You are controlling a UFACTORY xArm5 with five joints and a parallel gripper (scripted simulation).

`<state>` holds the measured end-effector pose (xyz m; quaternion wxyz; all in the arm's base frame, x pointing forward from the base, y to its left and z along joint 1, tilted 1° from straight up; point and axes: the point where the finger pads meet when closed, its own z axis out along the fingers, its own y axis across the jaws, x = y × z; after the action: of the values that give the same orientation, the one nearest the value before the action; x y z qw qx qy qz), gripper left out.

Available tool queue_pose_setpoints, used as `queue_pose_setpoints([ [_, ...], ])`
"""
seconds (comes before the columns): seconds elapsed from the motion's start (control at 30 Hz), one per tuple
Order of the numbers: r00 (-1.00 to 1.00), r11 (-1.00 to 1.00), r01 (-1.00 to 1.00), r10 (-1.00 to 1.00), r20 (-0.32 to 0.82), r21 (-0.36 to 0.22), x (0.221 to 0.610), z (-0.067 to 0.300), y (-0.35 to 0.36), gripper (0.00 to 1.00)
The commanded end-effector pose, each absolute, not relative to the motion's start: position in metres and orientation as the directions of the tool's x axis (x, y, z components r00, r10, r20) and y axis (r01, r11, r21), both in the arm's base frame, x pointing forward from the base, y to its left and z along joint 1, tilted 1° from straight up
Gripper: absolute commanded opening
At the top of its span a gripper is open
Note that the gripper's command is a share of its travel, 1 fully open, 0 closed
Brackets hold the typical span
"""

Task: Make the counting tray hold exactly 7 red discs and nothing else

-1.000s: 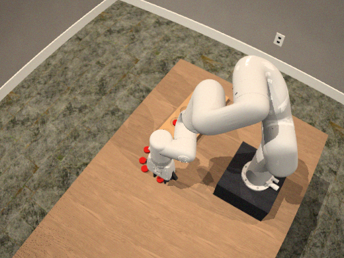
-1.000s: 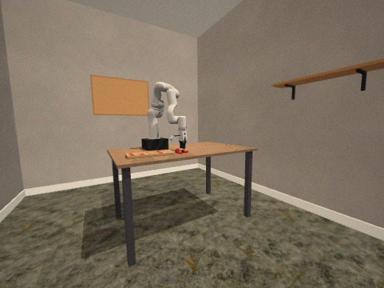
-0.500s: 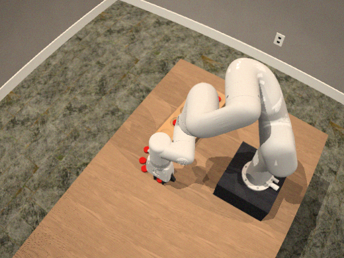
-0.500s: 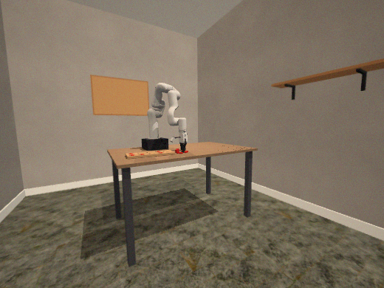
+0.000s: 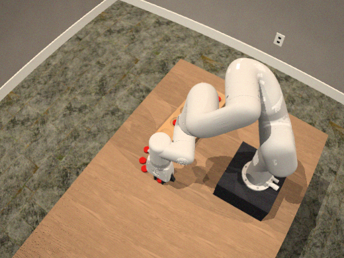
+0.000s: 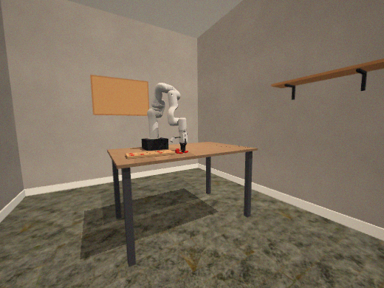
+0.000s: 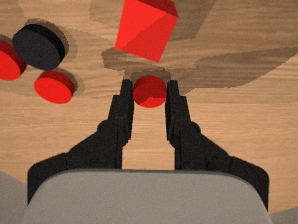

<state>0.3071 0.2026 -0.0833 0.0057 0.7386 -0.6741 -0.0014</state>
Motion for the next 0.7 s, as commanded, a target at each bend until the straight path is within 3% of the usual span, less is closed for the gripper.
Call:
queue_pose_setpoints([
  [0.0, 0.091, -0.091, -0.996, -0.996, 0.005, 0.008, 0.3078, -0.0828, 0.2031, 0.00],
  [0.67, 0.091, -0.091, -0.996, -0.996, 0.005, 0.008, 0.3083, -0.0741, 0.2036, 0.00],
])
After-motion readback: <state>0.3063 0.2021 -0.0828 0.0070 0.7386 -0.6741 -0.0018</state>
